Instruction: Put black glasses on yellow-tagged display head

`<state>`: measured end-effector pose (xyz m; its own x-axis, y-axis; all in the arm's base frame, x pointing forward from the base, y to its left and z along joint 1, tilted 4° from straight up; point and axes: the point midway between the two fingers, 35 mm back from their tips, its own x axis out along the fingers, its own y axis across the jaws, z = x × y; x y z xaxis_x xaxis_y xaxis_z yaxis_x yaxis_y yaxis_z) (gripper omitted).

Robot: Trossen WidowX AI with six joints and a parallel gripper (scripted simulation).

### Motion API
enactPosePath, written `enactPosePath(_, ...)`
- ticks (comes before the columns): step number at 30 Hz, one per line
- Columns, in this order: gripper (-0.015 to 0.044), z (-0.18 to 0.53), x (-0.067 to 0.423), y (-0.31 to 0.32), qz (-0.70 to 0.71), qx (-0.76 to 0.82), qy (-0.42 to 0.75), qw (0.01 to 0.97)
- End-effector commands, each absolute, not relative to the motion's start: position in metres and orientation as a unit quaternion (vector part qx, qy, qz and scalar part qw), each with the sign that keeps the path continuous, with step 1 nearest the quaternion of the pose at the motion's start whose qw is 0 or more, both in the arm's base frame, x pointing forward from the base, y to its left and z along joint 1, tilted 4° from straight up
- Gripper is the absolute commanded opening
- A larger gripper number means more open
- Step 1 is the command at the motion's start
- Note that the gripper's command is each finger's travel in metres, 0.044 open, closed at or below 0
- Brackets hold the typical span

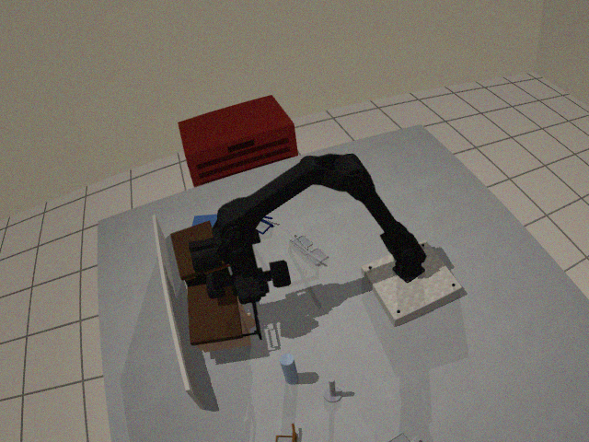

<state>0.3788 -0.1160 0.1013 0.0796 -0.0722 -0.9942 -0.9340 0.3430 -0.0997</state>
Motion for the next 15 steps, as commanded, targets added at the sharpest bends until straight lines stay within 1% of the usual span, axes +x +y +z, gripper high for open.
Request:
enactPosePath(1,0.0,0.1026,0.38,-0.116,0.367,-0.442,0.568,0.589)
enactPosePath(15,0.0,0.0964,0.3801,-0.1163,0.367,-0.442,0.568,0.589)
